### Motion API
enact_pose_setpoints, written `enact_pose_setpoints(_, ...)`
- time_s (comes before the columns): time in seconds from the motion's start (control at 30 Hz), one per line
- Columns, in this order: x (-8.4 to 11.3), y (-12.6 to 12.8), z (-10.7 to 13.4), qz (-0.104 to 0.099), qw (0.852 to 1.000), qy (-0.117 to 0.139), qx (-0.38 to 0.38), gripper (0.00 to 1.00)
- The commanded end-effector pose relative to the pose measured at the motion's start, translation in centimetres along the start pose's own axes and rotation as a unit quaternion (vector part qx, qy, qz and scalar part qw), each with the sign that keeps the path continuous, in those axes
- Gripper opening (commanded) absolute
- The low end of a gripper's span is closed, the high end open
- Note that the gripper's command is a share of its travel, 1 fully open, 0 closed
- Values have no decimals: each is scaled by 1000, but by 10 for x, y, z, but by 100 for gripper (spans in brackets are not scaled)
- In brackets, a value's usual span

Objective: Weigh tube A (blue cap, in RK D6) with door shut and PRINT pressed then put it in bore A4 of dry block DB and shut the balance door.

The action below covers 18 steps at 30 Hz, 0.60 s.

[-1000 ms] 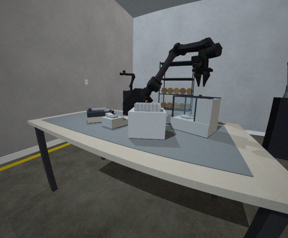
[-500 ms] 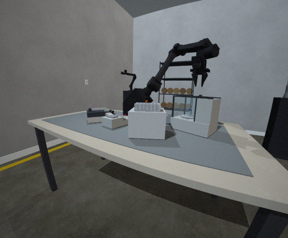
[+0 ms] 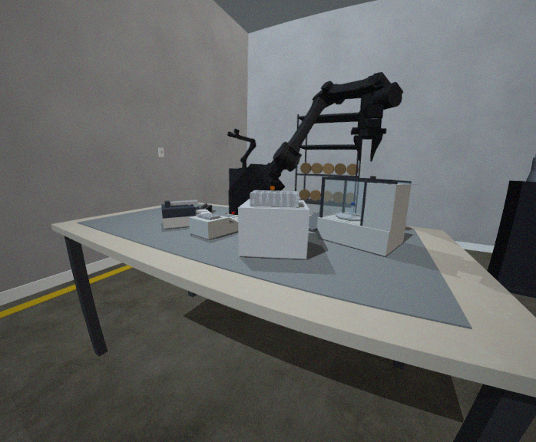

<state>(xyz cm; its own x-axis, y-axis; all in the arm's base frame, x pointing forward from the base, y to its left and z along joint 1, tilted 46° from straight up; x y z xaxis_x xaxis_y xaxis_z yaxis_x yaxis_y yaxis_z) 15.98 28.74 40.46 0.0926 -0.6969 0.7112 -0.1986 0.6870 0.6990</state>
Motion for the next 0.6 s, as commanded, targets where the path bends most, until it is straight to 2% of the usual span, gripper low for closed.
enact_pose_setpoints(0.0,25,14,-3,-21,994,-26,109,36)
enact_pose_setpoints(0.07,25,15,-4,-20,991,-27,132,36)
enact_pose_setpoints(0.1,11,-5,2,-13,990,-17,141,36)
enact_pose_setpoints(0.2,11,-6,3,-11,982,-14,187,36)
enact_pose_setpoints(0.23,20,6,-2,-16,977,-24,212,36)
enact_pose_setpoints(0.3,20,6,-2,-16,977,-24,212,36)
enact_pose_setpoints(0.33,10,-13,6,-11,975,-16,222,36)
enact_pose_setpoints(0.43,10,-13,6,-10,963,-16,269,36)
enact_pose_setpoints(0.47,22,-1,3,-15,955,-30,295,36)
enact_pose_setpoints(0.53,21,0,2,-14,945,-29,326,36)
enact_pose_setpoints(0.57,17,-2,0,-12,945,-24,327,36)
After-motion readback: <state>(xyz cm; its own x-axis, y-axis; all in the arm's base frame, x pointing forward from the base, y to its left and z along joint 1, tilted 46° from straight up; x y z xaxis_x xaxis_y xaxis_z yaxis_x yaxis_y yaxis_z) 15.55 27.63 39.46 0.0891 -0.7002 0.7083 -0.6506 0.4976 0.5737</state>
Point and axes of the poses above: the point where the finger pads meet when closed, its own x axis back along the fingers, its own y axis across the jaws, z = x × y, the point moved 2 cm from there along x, back along the fingers, and after that the axes turned 8 degrees about -x, right-handed, at the moved point
